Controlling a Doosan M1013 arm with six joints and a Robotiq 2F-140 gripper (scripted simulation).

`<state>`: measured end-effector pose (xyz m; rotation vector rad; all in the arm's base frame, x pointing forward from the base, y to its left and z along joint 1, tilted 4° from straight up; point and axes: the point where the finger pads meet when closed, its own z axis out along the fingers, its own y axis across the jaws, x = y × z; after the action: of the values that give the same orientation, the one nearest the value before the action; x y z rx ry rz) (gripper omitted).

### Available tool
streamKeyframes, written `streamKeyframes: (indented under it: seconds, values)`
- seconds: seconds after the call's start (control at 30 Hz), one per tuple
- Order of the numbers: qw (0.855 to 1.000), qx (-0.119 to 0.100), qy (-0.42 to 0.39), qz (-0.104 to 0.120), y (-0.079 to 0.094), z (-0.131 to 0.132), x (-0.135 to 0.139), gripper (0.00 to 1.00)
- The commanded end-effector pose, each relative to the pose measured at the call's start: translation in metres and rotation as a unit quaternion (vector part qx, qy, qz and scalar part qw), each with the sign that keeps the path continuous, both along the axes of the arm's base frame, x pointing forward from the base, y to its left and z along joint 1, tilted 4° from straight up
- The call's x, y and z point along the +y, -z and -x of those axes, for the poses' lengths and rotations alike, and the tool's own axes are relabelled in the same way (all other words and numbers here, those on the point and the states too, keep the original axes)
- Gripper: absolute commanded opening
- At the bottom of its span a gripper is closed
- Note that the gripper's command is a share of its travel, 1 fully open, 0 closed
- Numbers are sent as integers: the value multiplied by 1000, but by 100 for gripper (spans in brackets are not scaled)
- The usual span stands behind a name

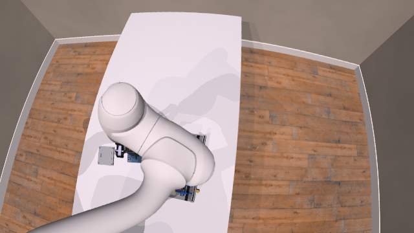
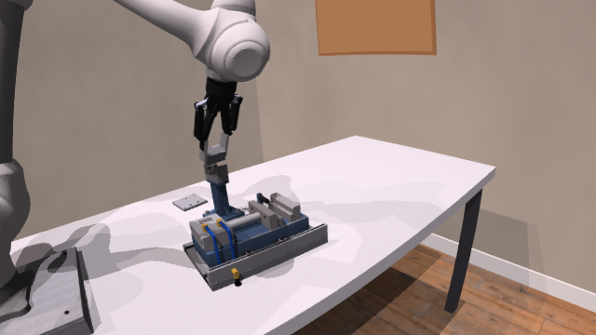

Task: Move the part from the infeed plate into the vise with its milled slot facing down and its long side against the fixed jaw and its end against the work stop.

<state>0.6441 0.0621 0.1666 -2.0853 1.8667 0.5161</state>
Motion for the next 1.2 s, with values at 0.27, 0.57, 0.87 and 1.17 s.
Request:
streamKeyframes:
  seconds: [0.27, 0.57, 0.87, 1.17]
  values:
    - [998, -6, -1, 59, -1, 1, 3, 0]
    - [995, -11, -2, 100, -2, 1, 5, 0]
    - [991, -15, -2, 135, -2, 1, 7, 0]
    - [987, -18, -3, 159, -2, 1, 8, 0]
